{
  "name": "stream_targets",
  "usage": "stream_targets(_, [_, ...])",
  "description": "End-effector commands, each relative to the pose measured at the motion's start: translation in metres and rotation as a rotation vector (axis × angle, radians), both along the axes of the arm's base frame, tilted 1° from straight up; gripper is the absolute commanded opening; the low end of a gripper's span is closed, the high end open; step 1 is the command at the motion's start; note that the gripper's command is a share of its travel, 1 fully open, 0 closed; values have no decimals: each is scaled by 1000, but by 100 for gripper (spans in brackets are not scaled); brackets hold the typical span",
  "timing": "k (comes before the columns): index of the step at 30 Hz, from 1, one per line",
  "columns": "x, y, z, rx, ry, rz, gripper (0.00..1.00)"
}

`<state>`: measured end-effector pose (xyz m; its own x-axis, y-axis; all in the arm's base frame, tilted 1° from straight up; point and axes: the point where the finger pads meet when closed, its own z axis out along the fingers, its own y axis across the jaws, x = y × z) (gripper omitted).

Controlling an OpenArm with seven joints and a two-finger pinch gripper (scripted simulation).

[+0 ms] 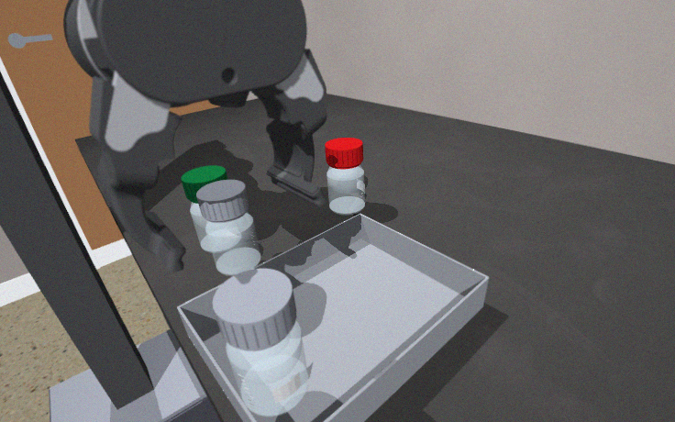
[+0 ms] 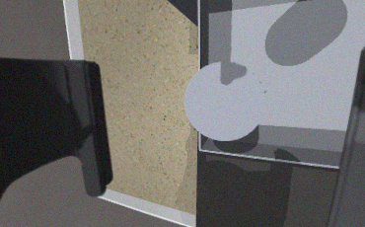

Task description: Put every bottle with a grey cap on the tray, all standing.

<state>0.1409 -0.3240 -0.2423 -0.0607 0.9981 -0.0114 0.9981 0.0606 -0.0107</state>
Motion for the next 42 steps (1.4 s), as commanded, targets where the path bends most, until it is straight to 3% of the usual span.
stream_targets(1, [1, 0, 5, 1, -2, 0, 52])
stream_targets(8, [0, 1, 18, 6, 7, 3, 52])
stream_targets(15, [0, 1, 18, 6, 7, 3, 52])
stream_targets(16, [0, 0, 17, 3, 4, 1, 42])
stream_targets(42, [0, 0, 17, 3, 4, 1, 42])
